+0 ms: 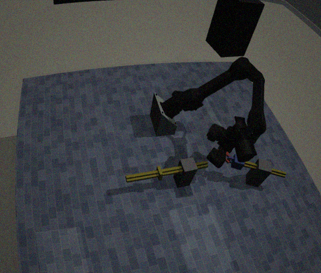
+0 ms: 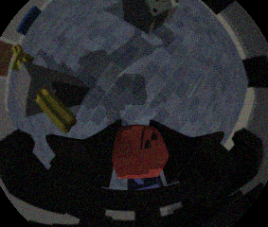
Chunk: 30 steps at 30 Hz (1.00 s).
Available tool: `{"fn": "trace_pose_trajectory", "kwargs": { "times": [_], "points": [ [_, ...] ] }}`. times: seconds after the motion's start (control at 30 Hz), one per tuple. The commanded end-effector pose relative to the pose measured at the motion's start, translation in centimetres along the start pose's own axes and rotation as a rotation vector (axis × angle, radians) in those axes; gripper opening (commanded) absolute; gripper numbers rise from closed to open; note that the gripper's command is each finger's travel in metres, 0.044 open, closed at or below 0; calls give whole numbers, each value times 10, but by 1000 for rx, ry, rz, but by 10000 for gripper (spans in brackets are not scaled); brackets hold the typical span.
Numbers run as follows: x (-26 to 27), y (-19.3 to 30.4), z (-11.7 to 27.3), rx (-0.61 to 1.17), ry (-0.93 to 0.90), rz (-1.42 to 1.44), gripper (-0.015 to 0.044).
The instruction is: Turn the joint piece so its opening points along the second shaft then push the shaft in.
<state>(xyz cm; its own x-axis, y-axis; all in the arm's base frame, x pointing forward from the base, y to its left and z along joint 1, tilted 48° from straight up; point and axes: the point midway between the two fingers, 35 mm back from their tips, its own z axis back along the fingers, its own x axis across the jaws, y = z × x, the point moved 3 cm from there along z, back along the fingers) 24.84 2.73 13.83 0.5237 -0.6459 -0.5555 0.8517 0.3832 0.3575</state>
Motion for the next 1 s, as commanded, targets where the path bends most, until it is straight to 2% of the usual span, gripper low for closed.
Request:
{"fn": "trace_pose_trajectory", "kwargs": {
  "times": [0.0, 0.97],
  "points": [
    [3, 0, -1, 16, -12, 73, 0],
    [23, 4, -3, 90, -71, 518, 0]
  ]
}}
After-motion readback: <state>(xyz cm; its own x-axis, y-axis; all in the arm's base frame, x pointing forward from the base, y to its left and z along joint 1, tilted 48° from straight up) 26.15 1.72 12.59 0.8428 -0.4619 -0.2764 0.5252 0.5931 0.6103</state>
